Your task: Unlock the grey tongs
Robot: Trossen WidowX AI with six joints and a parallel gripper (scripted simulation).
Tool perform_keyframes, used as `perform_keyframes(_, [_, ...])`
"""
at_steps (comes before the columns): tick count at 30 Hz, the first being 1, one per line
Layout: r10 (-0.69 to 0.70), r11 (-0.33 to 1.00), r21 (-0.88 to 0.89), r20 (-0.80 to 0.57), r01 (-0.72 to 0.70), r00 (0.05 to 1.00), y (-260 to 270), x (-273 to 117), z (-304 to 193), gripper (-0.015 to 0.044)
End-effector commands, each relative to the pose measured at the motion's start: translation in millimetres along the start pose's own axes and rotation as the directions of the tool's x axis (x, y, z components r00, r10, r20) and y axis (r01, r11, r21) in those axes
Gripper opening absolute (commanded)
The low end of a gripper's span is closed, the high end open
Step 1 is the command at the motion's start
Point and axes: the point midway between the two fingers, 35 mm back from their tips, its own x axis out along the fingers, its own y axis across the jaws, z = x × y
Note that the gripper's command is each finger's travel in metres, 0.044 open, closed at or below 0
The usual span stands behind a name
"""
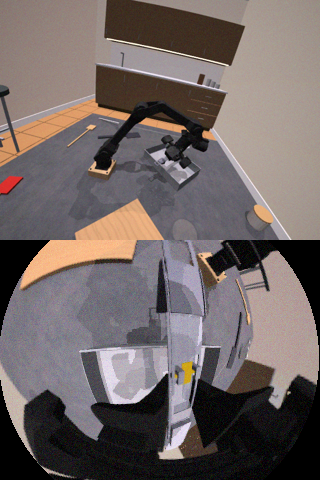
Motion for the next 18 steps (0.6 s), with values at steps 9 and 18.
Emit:
perform_keyframes(9, [0.235,0.972,-0.007,0.006,-0.235,0.972,-2.8,0.9,2.8,-0.0150])
perform_keyframes(18, [0.369,0.930,0.002,-0.006,-0.369,0.930,-3.5,0.4,4.8,-0.0150])
